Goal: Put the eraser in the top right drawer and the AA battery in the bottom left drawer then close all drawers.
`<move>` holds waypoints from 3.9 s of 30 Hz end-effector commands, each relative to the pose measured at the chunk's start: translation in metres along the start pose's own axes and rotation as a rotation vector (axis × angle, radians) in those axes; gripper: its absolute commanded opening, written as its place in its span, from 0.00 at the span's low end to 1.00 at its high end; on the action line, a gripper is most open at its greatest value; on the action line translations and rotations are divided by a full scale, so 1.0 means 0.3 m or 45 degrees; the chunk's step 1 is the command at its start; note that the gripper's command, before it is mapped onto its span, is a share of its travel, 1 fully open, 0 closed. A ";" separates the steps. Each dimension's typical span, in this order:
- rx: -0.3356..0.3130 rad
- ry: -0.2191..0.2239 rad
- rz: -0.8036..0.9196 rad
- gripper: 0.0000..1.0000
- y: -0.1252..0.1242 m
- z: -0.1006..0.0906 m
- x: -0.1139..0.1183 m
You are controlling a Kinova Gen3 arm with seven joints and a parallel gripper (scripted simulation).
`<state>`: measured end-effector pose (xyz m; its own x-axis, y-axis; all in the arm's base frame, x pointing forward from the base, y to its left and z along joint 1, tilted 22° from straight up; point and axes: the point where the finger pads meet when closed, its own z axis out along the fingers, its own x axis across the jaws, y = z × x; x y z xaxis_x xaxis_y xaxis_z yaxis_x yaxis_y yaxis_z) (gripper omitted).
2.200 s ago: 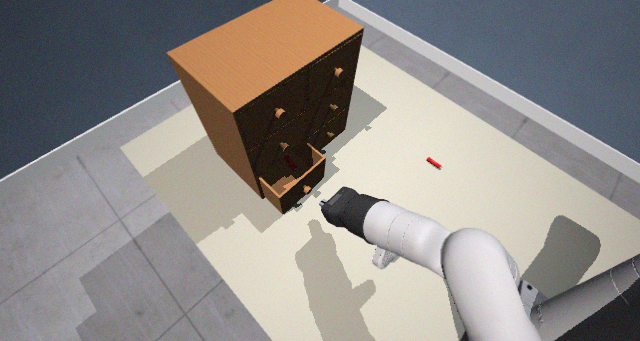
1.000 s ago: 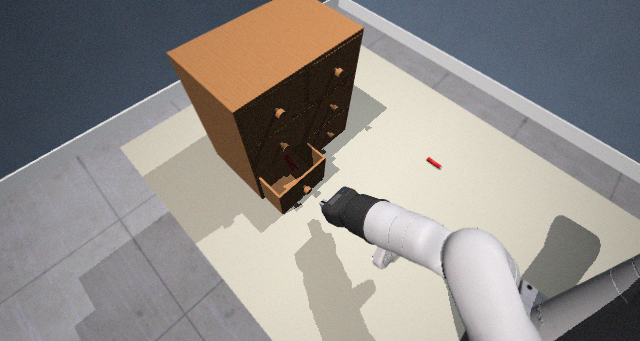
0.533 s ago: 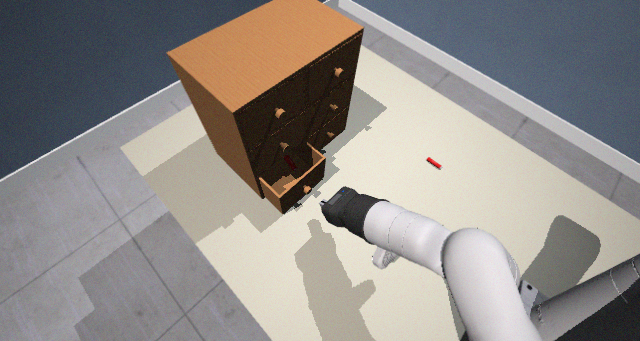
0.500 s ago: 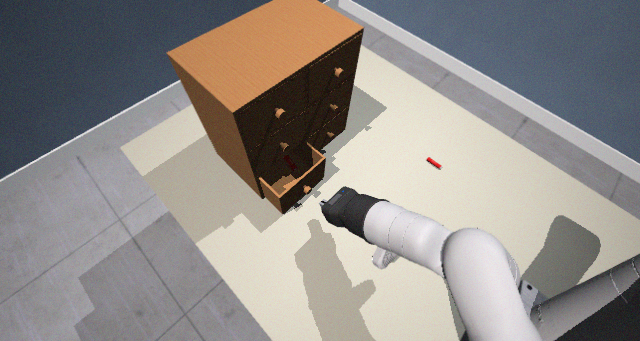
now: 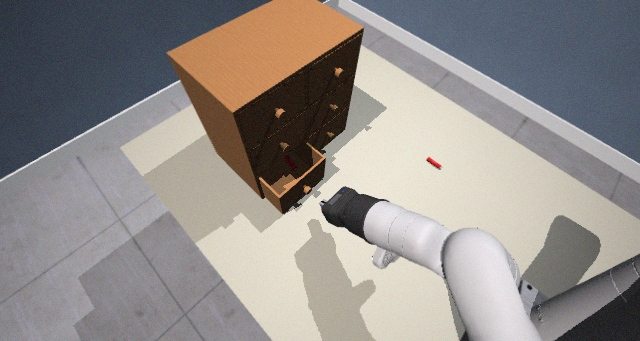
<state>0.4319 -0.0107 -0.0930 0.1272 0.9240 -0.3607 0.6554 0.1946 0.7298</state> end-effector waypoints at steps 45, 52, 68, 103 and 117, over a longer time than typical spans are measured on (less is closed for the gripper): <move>-0.004 0.001 0.002 0.00 0.091 0.106 -0.002; -0.005 0.000 0.002 0.00 0.115 0.135 -0.002; -0.005 0.000 0.001 0.00 0.172 0.203 -0.003; -0.006 -0.001 0.000 0.00 0.223 0.264 -0.003; -0.006 -0.001 0.000 0.00 0.223 0.264 -0.003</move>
<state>0.5335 -0.0241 -0.0904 0.1273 0.9251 -0.3577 0.6507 0.1943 0.7340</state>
